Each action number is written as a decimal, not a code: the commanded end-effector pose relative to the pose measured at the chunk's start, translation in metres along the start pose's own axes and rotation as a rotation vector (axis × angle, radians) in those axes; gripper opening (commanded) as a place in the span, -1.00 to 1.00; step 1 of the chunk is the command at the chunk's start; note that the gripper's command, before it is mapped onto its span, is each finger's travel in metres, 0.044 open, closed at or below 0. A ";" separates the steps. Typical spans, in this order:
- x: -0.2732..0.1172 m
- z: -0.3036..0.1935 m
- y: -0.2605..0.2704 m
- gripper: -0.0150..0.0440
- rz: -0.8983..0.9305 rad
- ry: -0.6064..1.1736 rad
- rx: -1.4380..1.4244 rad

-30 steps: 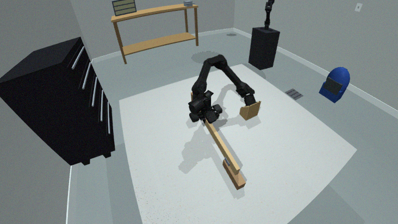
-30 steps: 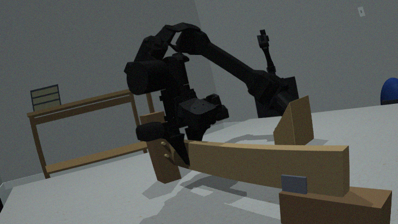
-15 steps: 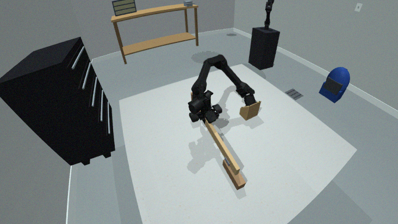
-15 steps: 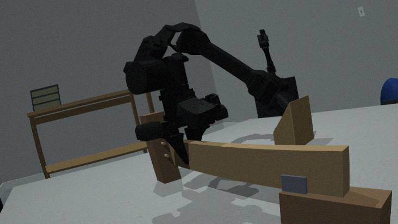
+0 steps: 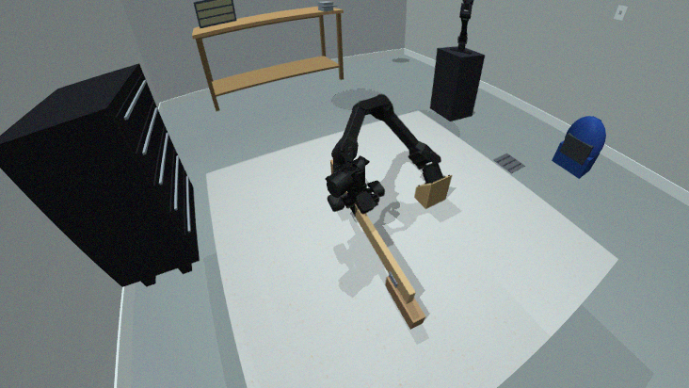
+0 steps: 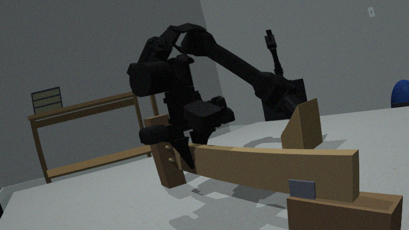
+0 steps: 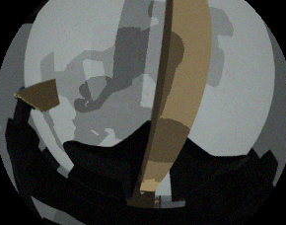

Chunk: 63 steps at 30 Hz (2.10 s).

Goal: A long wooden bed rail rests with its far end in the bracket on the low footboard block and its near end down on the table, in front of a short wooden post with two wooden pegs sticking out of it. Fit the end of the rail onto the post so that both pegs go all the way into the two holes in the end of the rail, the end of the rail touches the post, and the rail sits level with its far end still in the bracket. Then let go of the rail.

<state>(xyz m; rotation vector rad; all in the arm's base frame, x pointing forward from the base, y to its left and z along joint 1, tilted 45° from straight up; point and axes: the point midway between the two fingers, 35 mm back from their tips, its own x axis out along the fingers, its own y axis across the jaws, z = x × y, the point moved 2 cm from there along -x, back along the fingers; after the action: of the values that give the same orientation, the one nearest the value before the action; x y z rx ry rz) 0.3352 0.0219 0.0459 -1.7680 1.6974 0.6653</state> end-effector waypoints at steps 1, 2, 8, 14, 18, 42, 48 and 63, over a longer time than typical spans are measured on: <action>-0.001 0.002 0.001 -0.49 -0.002 -0.007 0.000; -0.001 0.002 0.001 -0.49 -0.002 -0.007 0.000; -0.001 0.002 0.001 -0.49 -0.002 -0.007 0.000; -0.001 0.002 0.001 -0.49 -0.002 -0.007 0.000; 0.000 0.002 0.001 -0.49 -0.002 -0.007 0.000; -0.001 -0.001 0.002 -0.49 -0.002 -0.006 0.000; 0.000 -0.003 0.001 -0.49 -0.002 -0.006 0.000; -0.001 -0.007 0.001 -0.49 -0.002 -0.006 0.000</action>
<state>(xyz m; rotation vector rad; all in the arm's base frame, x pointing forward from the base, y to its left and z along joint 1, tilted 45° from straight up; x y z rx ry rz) 0.3339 0.0179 0.0496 -1.7617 1.6939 0.6658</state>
